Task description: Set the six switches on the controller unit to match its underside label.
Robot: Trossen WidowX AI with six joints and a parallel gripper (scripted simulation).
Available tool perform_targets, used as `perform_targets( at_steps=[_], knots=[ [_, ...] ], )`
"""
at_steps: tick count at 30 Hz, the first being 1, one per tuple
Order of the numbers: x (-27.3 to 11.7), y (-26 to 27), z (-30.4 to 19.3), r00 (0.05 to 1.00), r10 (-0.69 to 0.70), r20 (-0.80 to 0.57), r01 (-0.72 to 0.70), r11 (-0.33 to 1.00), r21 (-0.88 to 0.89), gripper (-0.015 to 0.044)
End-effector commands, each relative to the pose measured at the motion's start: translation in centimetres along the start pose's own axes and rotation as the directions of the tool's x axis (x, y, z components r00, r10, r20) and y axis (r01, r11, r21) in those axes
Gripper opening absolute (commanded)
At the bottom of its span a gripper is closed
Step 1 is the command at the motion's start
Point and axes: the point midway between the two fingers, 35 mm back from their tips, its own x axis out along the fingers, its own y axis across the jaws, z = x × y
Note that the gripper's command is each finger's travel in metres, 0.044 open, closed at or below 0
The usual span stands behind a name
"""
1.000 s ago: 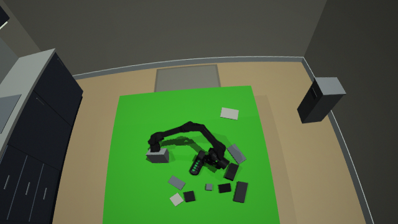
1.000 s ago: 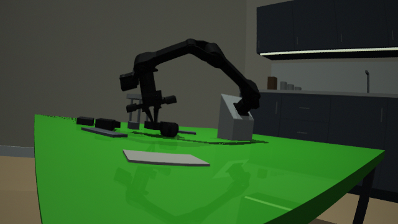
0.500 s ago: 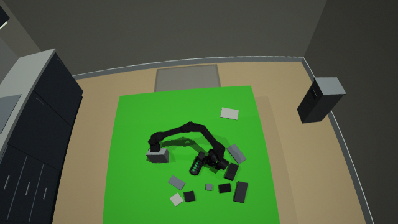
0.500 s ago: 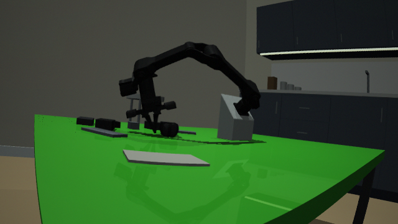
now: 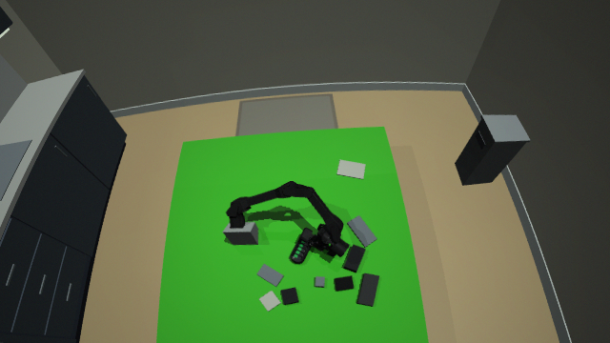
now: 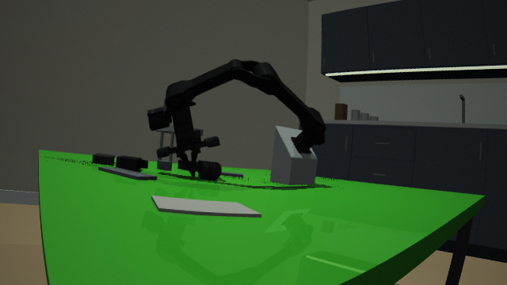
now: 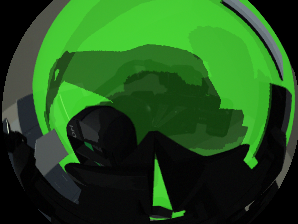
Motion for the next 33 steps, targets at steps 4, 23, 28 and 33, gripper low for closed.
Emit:
perform_targets(
  at_steps=[4,23,28,33],
  knots=[
    [-0.2,0.3,0.3,1.000,-0.008,0.002,0.008,1.000,-0.003,0.0000],
    [0.1,1.3,0.1,1.000,-0.008,0.002,0.008,1.000,-0.002,0.0000],
    [0.3,1.9,0.0,1.000,-0.007,0.002,0.007,1.000,-0.002,0.0000],
    [0.5,2.4,-0.1,1.000,-0.007,0.002,0.007,1.000,-0.002,0.0000]
  ],
)
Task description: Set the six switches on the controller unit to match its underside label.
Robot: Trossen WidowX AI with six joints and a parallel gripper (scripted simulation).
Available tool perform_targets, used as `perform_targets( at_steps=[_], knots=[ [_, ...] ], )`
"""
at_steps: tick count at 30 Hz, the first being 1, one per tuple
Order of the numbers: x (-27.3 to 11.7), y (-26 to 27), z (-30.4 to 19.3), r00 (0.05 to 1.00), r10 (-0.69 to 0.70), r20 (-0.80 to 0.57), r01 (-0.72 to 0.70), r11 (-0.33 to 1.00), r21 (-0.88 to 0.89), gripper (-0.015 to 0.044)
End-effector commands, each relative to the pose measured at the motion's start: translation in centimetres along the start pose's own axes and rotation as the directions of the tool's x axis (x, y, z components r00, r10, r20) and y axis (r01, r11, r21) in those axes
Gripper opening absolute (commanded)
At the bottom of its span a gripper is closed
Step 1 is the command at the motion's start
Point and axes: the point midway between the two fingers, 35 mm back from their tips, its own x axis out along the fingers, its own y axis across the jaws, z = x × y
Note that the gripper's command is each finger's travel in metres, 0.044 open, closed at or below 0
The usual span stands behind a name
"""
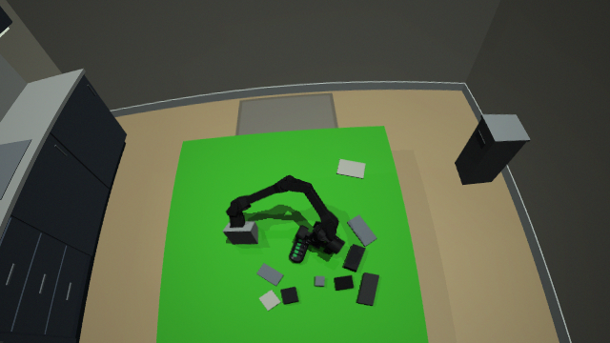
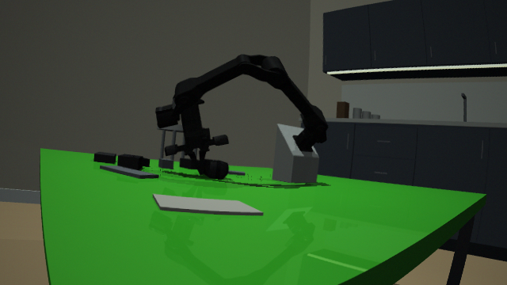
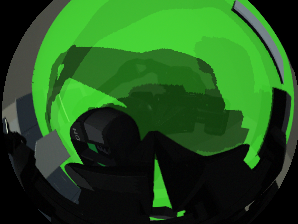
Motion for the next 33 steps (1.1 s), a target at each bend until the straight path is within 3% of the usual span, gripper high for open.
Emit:
perform_targets(
  at_steps=[1,19,29,33],
  knots=[
    [0.1,0.7,0.0,1.000,0.004,-0.004,-0.004,1.000,0.006,0.0000],
    [0.7,2.6,-0.5,1.000,0.004,-0.004,-0.004,1.000,0.007,0.0000],
    [-5.5,-0.7,0.3,1.000,0.001,-0.006,-0.001,1.000,0.005,0.0000],
    [-5.9,-0.8,0.4,1.000,0.001,-0.006,-0.001,1.000,0.005,0.0000]
  ],
)
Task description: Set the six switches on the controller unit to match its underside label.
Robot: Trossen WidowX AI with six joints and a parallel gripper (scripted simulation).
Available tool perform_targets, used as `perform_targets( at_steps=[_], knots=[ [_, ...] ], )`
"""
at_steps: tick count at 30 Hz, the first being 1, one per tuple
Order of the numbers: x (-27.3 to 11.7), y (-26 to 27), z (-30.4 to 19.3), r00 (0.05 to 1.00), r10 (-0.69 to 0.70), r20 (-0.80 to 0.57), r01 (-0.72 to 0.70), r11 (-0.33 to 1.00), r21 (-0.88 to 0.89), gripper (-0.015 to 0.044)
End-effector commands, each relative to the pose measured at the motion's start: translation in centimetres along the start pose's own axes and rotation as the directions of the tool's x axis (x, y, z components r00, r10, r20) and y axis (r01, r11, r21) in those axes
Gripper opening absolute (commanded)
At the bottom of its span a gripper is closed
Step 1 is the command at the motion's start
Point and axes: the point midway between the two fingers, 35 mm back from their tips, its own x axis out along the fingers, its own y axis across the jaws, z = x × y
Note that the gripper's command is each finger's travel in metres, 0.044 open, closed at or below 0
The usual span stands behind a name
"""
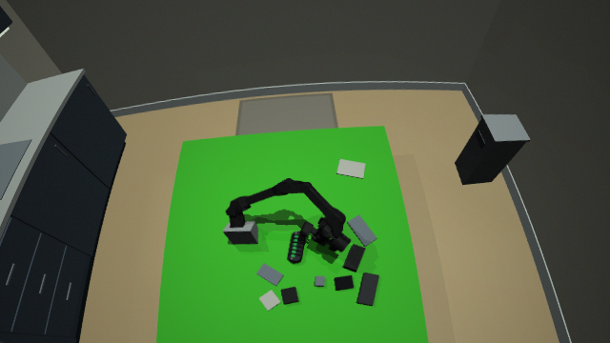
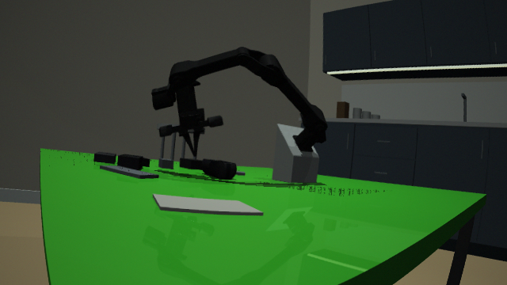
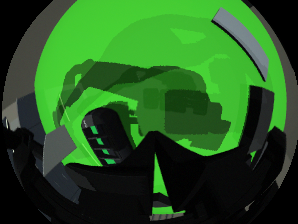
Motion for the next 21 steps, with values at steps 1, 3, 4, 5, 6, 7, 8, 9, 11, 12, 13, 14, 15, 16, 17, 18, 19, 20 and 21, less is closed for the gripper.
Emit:
perform_targets(
  at_steps=[1,3,4,5,6,7,8,9,11,12,13,14,15,16,17,18,19,20,21],
  knots=[
    [-0.3,-0.1,-0.4,1.000,0.013,-0.001,-0.013,1.000,0.005,0.0000],
    [-0.4,0.0,-1.0,1.000,-0.005,0.004,0.005,1.000,-0.005,0.0000],
    [-0.4,0.1,-1.4,1.000,-0.018,0.007,0.018,1.000,-0.013,0.0000],
    [-0.5,0.2,-1.8,0.999,-0.031,0.011,0.032,0.999,-0.021,0.0000],
    [-0.5,0.3,-2.3,0.999,-0.045,0.014,0.045,0.999,-0.029,0.0000],
    [-0.6,0.5,-2.7,0.998,-0.058,0.017,0.059,0.998,-0.036,0.0000],
    [-0.6,0.6,-3.1,0.997,-0.071,0.020,0.072,0.996,-0.044,0.0000],
    [-0.6,0.8,-3.5,0.996,-0.084,0.023,0.086,0.995,-0.051,0.0000],
    [-0.6,1.1,-4.3,0.993,-0.111,0.029,0.113,0.991,-0.066,0.0000],
    [-0.6,1.3,-4.7,0.992,-0.124,0.032,0.126,0.989,-0.073,0.0000],
    [-0.6,1.5,-5.1,0.990,-0.137,0.035,0.140,0.987,-0.080,0.0000],
    [-0.6,1.7,-5.5,0.988,-0.151,0.037,0.153,0.984,-0.087,0.0000],
    [-0.6,2.0,-5.9,0.986,-0.164,0.040,0.167,0.981,-0.094,0.0000],
    [-0.6,2.2,-6.2,0.983,-0.177,0.042,0.181,0.978,-0.101,0.0000],
    [-0.5,2.4,-6.6,0.981,-0.190,0.045,0.194,0.975,-0.107,0.0000],
    [-0.5,2.7,-7.0,0.978,-0.203,0.047,0.208,0.972,-0.114,0.0000],
    [-0.4,3.0,-7.3,0.975,-0.217,0.049,0.221,0.968,-0.121,0.0000],
    [-0.4,3.3,-7.7,0.972,-0.230,0.052,0.234,0.964,-0.127,0.0000],
    [-0.3,3.5,-8.0,0.969,-0.243,0.054,0.248,0.960,-0.134,0.0000]
  ],
)
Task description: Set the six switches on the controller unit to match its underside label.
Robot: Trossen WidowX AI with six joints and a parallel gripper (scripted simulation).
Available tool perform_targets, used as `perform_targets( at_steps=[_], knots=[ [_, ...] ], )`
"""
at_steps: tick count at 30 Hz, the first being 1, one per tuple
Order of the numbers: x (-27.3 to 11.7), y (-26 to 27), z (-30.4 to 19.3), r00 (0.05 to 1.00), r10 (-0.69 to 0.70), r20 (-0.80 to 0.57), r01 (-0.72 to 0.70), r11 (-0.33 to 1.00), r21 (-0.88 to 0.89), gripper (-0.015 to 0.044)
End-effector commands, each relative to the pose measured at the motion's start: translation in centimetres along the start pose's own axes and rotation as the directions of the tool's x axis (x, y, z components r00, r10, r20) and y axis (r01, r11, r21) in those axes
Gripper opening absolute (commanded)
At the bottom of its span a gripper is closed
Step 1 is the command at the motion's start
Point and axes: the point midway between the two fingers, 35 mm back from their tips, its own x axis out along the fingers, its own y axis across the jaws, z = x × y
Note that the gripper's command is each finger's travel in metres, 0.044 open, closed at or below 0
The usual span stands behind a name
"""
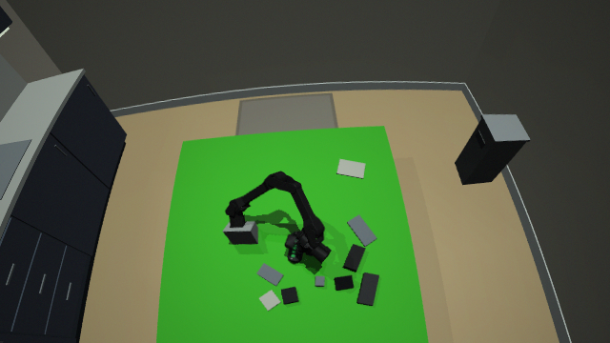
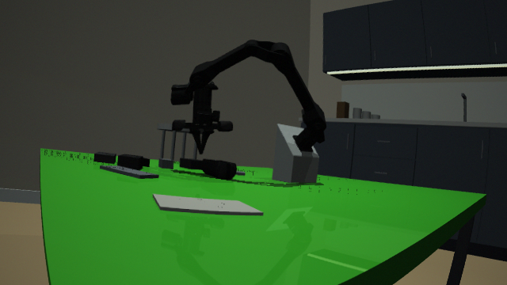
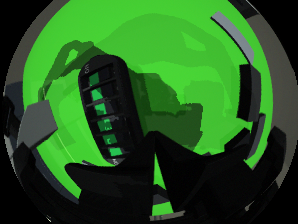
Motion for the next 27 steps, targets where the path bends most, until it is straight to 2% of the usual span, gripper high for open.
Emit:
perform_targets(
  at_steps=[1,22,27],
  knots=[
    [-0.4,1.2,-1.0,0.998,-0.063,0.000,0.063,0.997,-0.037,0.0000],
    [0.9,10.0,-4.6,0.940,-0.340,-0.010,0.333,0.926,-0.179,0.0000],
    [1.1,10.7,-4.7,0.933,-0.359,-0.013,0.350,0.917,-0.190,0.0000]
  ],
)
